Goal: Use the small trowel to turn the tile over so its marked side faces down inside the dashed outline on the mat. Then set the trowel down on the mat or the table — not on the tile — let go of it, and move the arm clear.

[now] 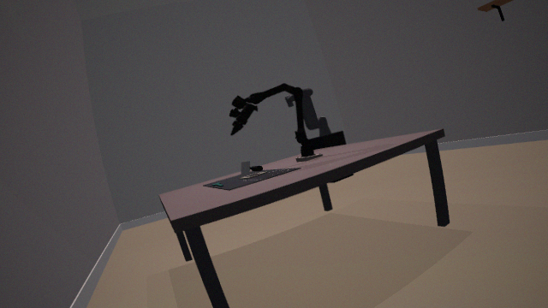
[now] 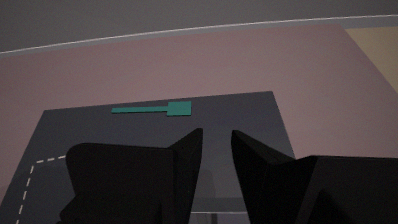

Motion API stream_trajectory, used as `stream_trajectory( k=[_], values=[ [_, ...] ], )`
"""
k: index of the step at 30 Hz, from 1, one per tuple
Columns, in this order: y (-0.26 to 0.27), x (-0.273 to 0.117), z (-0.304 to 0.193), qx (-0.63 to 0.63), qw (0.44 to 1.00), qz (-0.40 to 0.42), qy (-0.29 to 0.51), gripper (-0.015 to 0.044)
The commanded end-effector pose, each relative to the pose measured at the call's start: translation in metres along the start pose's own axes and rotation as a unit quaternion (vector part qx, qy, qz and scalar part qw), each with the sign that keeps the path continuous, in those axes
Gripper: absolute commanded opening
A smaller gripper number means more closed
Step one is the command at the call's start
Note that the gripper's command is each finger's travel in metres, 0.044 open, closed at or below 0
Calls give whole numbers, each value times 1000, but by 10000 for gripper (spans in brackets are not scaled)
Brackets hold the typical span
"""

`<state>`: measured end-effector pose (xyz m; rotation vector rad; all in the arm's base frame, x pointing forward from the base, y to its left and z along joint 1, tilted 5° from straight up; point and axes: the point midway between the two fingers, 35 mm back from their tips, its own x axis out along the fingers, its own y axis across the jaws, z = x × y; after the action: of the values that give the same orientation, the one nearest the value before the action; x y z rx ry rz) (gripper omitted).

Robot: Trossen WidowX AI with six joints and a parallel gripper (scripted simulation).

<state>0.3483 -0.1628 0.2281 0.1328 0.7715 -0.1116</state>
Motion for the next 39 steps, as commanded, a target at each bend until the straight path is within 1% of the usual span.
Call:
stream_trajectory(
  k=[1, 12, 23, 25, 39],
  values=[
    [0, 13, -12, 1, 999, -5, 53, 100],
    [2, 42, -61, -4, 973, -15, 229, 100],
    [7, 53, -106, -37, 916, -22, 398, 100],
    [7, 53, -109, -40, 912, -23, 408, 100],
    [8, 57, -116, -36, 913, -21, 406, 100]
  ],
)
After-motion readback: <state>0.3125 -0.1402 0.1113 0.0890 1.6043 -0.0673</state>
